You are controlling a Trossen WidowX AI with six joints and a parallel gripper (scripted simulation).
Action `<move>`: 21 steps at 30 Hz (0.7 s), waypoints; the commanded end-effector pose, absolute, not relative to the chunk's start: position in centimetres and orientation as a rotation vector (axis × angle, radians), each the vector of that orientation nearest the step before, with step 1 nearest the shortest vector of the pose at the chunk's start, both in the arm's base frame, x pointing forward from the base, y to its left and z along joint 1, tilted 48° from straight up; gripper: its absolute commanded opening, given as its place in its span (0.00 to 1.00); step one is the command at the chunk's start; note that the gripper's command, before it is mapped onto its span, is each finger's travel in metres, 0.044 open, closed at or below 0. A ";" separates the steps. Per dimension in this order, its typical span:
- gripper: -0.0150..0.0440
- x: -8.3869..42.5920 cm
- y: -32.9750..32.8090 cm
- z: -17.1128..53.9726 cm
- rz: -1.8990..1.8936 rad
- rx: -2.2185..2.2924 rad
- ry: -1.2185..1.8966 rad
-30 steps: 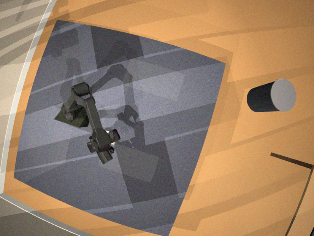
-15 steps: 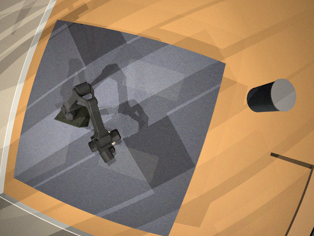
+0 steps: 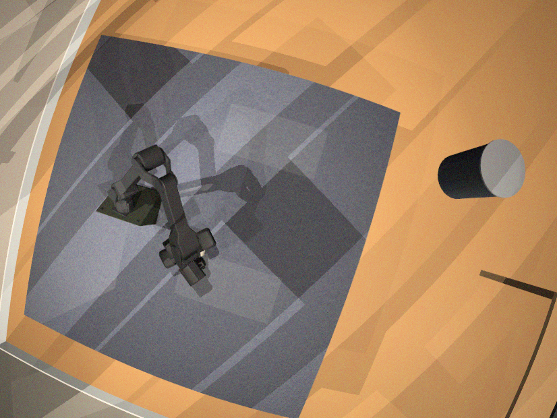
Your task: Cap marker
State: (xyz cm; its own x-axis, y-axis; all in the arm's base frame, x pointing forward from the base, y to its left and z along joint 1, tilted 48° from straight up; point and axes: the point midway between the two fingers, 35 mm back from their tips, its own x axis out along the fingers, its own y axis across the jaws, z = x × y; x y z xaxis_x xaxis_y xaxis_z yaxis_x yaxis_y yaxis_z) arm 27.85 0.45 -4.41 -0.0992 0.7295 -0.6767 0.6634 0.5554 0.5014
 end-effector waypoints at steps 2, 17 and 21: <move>0.25 27.7 0.8 -4.7 0.084 1.157 1.810; 0.43 27.7 0.8 -4.7 0.085 1.151 1.810; 0.61 27.7 0.8 -4.7 0.085 1.151 1.810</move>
